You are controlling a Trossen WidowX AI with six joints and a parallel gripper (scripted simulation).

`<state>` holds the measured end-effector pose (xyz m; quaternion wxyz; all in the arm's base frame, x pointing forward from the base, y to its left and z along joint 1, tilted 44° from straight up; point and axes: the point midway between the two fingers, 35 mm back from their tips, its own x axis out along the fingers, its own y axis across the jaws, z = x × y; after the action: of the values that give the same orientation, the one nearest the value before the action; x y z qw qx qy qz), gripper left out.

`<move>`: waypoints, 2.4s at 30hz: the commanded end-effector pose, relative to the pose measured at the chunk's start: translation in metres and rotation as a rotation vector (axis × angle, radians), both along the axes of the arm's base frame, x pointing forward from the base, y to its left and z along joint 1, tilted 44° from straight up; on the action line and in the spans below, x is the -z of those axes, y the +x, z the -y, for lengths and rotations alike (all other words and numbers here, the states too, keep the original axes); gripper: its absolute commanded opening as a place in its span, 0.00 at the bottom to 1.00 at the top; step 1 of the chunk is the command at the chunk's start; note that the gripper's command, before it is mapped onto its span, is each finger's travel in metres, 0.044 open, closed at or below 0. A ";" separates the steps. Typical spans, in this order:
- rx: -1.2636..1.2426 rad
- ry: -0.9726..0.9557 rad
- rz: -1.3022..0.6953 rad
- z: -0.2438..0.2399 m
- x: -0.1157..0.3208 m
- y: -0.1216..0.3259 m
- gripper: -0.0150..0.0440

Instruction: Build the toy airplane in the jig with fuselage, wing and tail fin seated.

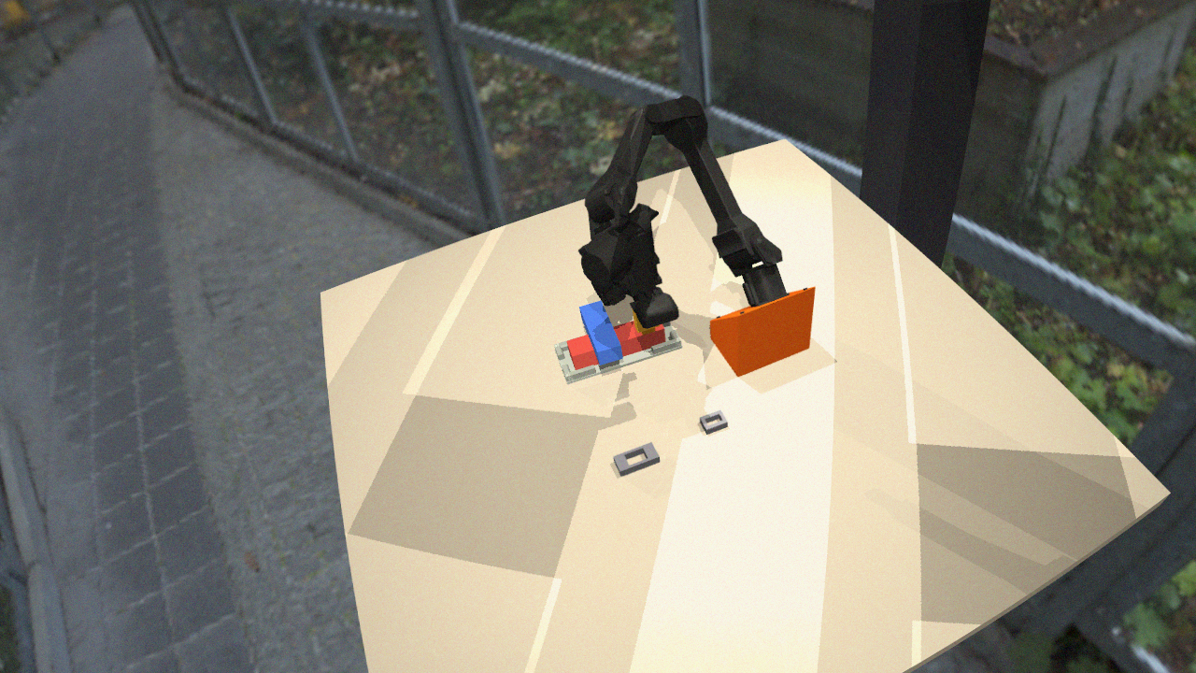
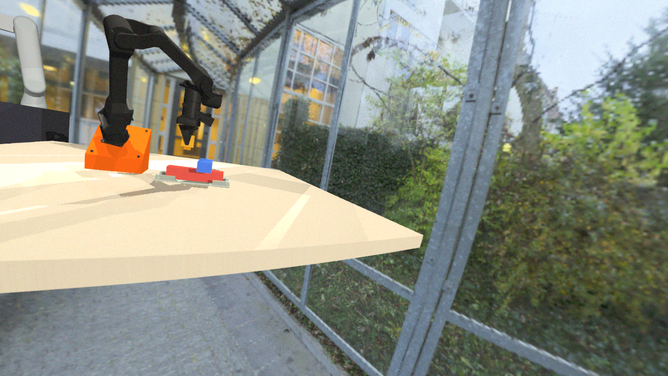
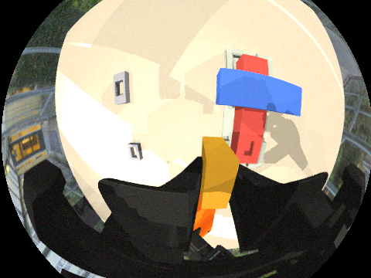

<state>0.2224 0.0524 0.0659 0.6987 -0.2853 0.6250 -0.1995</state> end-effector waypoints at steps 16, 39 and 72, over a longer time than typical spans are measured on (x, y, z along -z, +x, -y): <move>0.009 -0.037 0.014 0.056 -0.026 -0.006 0.25; 0.015 -0.049 0.016 0.070 -0.032 -0.009 0.37; 0.014 -0.050 0.017 0.092 -0.009 -0.004 0.37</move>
<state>0.2190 -0.0356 0.0786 0.6971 -0.2919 0.6159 -0.2226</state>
